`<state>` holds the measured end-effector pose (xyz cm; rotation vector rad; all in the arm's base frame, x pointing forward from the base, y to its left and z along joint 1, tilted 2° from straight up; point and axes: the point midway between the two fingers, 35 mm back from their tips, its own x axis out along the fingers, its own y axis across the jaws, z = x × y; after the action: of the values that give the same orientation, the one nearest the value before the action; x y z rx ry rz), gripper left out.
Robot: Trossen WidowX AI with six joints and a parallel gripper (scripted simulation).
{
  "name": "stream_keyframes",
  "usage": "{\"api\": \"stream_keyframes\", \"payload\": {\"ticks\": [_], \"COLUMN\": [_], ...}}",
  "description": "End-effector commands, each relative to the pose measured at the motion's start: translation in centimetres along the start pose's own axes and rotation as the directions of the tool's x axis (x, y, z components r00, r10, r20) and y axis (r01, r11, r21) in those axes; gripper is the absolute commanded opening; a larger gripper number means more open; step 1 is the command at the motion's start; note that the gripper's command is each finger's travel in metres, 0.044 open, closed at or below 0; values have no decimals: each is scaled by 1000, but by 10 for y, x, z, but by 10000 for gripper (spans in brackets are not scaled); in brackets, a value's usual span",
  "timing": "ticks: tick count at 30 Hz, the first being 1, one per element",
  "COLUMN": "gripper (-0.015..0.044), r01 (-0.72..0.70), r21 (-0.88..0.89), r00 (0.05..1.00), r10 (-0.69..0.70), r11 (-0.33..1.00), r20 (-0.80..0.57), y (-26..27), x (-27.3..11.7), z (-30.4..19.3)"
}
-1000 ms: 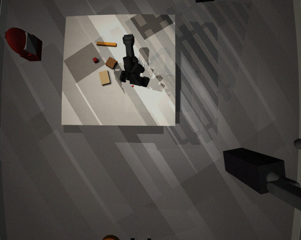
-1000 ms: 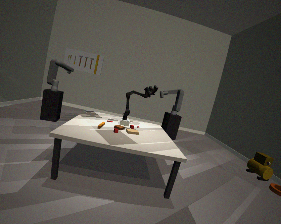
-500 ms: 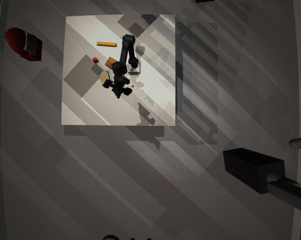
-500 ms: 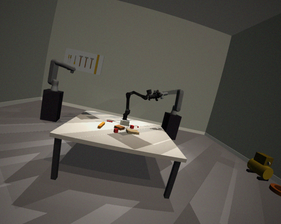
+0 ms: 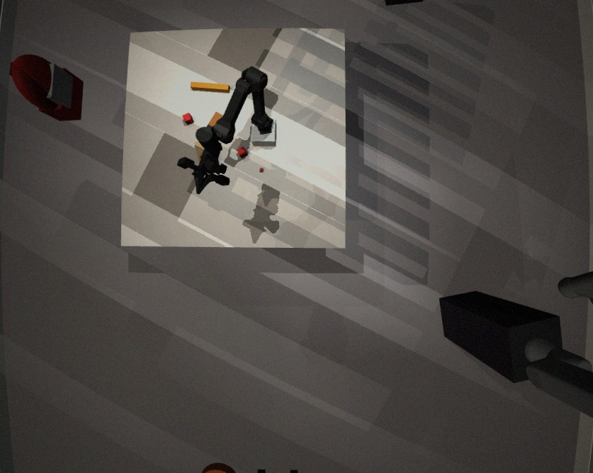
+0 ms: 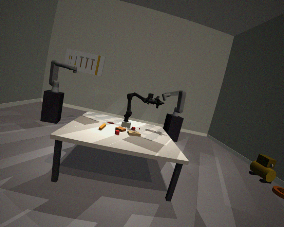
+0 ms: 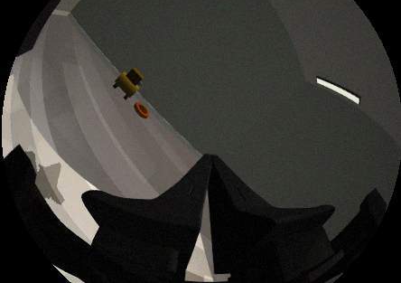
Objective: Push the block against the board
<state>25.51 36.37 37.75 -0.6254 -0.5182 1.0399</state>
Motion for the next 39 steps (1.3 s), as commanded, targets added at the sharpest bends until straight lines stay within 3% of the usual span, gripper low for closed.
{"api": "stream_keyframes", "payload": {"ticks": [1, 9, 17, 28, 39], "gripper": [0, 0, 0, 0, 0], "r01": [5, 4, -11, -25, 11], "r21": [-20, -46, -36, 51, 223], "r00": [990, 915, 772, 495, 185], "r10": [-7, -22, -14, 57, 217], "r11": [1000, 999, 999, 998, 975], "r20": [-143, -403, -635, -867, -958], "y": [-8, -28, -41, -41, -13], "x": [-10, -45, -102, -207, -330], "z": [-48, -136, -215, -300, -346]}}
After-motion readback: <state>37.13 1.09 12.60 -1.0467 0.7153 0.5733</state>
